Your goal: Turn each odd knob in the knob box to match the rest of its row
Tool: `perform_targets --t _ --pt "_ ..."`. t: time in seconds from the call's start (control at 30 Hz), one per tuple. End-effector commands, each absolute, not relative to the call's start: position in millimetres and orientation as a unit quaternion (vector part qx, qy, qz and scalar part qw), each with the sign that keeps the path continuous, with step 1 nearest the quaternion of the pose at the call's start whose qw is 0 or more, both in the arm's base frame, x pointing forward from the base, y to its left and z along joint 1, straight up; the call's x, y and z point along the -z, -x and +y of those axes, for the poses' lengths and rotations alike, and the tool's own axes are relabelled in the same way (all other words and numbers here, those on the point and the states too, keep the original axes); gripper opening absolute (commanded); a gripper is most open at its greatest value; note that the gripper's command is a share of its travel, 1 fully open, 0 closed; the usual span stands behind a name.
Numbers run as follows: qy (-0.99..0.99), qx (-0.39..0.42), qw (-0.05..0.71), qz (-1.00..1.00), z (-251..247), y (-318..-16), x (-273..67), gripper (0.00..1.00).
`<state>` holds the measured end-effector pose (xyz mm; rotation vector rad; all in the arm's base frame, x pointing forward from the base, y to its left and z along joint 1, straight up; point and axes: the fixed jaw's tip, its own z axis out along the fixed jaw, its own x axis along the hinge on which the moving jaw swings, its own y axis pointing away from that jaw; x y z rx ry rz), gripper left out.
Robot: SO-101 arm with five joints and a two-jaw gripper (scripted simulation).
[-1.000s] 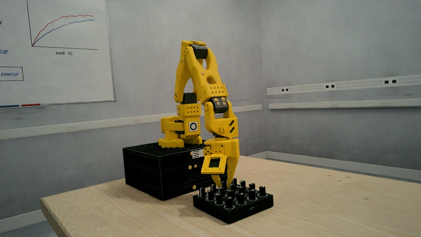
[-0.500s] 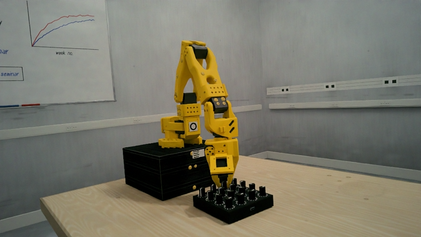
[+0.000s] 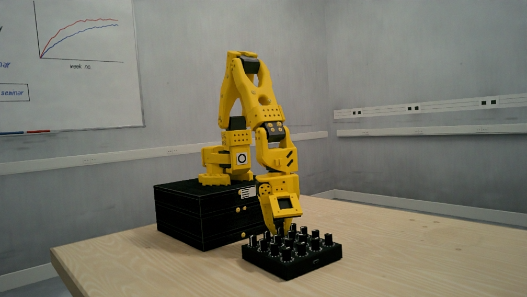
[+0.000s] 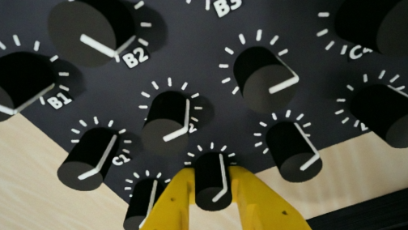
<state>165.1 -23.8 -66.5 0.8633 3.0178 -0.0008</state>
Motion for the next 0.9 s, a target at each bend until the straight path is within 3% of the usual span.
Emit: perform_targets --t 0.0,0.87 --pt "-0.272 0.0 -0.001 0.962 -24.2 -163.2 66.4 0.01" --pt "-0.272 0.0 -0.001 0.962 -23.6 -163.6 66.4 0.05"
